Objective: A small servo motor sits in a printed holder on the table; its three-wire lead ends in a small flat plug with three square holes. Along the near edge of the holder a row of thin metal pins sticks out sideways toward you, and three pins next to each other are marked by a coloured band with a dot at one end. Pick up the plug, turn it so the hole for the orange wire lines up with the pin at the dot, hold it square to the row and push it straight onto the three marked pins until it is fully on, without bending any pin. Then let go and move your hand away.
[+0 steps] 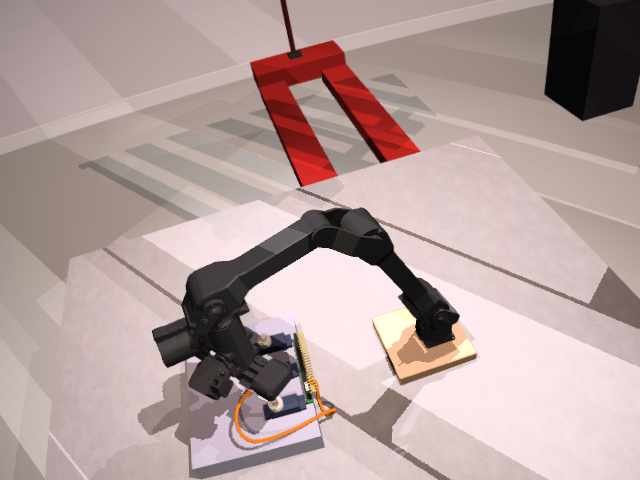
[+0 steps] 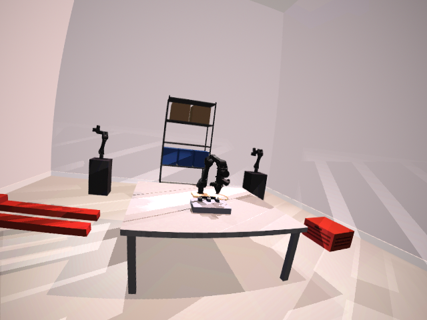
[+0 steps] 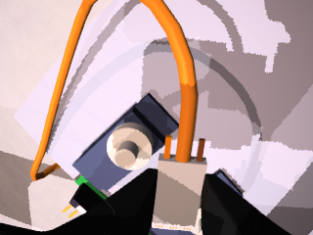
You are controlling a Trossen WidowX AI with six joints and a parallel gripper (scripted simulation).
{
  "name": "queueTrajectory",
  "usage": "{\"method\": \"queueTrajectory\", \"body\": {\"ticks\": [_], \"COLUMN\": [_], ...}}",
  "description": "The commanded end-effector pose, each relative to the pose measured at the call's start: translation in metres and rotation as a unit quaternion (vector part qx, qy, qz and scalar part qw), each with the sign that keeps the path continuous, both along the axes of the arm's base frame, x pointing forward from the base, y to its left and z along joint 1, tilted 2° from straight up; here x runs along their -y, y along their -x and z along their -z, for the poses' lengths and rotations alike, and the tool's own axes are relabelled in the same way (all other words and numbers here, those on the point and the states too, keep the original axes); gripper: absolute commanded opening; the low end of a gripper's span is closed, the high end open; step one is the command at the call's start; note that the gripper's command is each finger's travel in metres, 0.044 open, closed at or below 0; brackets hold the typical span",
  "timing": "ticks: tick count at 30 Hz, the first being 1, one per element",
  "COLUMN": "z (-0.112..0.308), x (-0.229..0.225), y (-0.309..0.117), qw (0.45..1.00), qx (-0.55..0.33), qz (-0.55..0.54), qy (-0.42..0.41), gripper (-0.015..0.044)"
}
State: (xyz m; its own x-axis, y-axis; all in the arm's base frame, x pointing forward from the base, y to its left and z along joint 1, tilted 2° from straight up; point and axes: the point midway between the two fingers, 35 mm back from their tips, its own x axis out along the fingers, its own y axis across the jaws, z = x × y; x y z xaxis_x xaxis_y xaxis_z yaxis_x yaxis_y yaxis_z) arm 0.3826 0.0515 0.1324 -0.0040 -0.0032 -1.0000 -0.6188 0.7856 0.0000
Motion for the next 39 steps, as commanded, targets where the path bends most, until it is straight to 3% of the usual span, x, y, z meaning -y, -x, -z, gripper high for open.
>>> {"method": "queueTrajectory", "body": {"ticks": [1, 20, 39], "z": [-0.002, -0.007, -0.003], "x": [-0.002, -0.009, -0.012], "y": [0.011, 0.058, 0.107], "qw": [0.997, 0.917, 0.739], "qx": [-0.001, -0.004, -0.006], "qz": [-0.080, -0.398, -0.674], "qy": [0.001, -0.001, -0.005], "gripper": [0.0000, 0.0000, 0.0000]}}
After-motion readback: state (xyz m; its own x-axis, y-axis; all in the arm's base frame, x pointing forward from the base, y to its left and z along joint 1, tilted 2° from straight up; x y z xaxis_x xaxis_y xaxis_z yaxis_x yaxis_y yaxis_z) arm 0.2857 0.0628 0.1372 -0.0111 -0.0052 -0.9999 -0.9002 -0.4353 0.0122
